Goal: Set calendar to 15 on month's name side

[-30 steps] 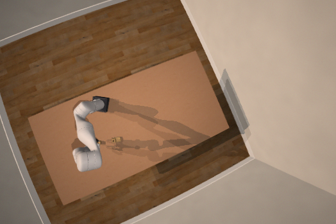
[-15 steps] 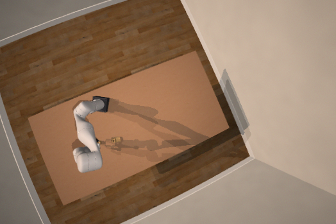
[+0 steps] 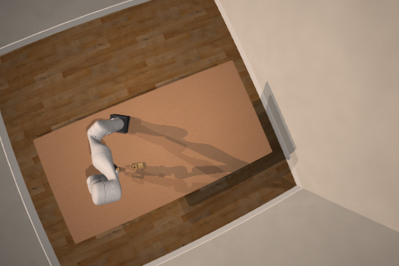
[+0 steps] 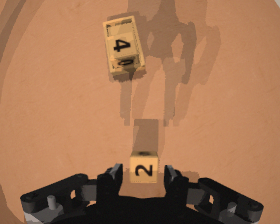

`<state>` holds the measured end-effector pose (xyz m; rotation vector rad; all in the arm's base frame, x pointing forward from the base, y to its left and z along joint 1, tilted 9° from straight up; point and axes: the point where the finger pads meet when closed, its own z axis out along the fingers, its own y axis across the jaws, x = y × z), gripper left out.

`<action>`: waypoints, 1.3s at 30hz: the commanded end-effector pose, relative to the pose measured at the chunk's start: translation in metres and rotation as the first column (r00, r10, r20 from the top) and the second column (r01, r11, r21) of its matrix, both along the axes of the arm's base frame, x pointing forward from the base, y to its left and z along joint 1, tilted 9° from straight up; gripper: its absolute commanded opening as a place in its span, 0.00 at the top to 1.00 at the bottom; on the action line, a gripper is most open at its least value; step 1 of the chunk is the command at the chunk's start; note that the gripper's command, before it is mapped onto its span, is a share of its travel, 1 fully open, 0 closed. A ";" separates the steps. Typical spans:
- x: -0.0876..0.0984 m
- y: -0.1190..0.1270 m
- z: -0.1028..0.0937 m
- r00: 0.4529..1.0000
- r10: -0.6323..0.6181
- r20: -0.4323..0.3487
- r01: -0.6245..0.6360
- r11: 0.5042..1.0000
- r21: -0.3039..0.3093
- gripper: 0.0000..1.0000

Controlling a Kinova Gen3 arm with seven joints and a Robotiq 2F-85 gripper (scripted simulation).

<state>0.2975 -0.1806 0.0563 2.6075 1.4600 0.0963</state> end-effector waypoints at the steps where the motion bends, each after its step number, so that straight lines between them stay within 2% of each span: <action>1: 0.000 0.000 0.000 1.000 0.000 0.001 0.000 1.000 0.000 0.52; 29: 0.000 0.000 0.006 1.000 0.000 0.001 0.000 1.000 0.000 0.52; 39: -0.004 0.003 0.033 1.000 0.000 0.001 0.000 1.000 0.000 0.52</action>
